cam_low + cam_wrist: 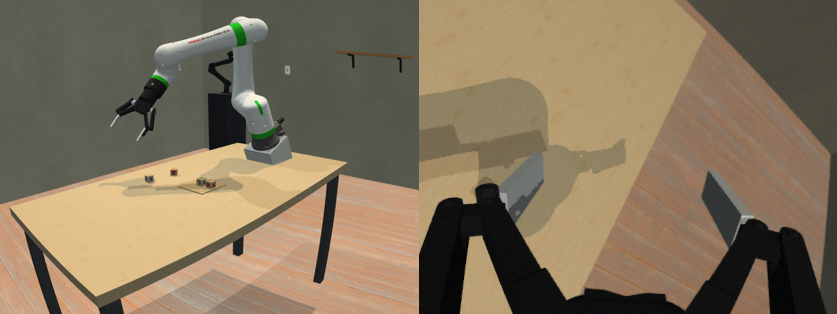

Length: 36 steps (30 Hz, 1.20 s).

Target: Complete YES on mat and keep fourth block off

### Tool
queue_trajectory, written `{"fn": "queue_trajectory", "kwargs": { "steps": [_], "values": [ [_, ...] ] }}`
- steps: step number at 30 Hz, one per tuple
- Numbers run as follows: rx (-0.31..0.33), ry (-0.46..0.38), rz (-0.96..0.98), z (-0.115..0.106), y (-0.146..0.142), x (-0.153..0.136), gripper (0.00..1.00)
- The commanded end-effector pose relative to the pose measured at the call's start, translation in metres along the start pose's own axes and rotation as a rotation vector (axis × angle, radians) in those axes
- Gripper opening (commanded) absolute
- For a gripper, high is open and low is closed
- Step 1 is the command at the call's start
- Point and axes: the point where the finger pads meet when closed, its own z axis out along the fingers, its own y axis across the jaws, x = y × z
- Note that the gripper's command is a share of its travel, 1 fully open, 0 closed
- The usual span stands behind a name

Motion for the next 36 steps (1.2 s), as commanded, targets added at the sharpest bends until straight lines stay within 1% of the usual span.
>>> {"fn": "queue_trajectory", "kwargs": {
  "steps": [1,18,20,22,23,25,26,27,29,30,31,32,36],
  "values": [
    [0.0,0.0,0.0,0.0,0.0,0.0,1.0],
    [0.0,0.0,0.0,0.0,0.0,0.0,1.0],
    [0.009,-0.002,0.002,0.001,-0.005,0.001,1.0],
    [0.037,-0.008,0.007,0.004,-0.021,0.002,1.0],
    [0.059,-0.013,0.01,0.006,-0.035,0.003,1.0],
    [0.121,-0.03,0.018,0.01,-0.071,0.006,1.0],
    [0.137,-0.035,0.019,0.01,-0.081,0.006,1.0],
    [0.152,-0.039,0.02,0.011,-0.09,0.007,1.0],
    [0.158,-0.041,0.021,0.011,-0.094,0.007,1.0],
    [0.198,-0.056,0.022,0.012,-0.119,0.008,1.0],
    [0.198,-0.056,0.022,0.012,-0.119,0.008,1.0],
    [0.232,-0.069,0.022,0.012,-0.14,0.009,1.0],
    [0.239,-0.072,0.022,0.011,-0.145,0.009,1.0]
  ]
}}
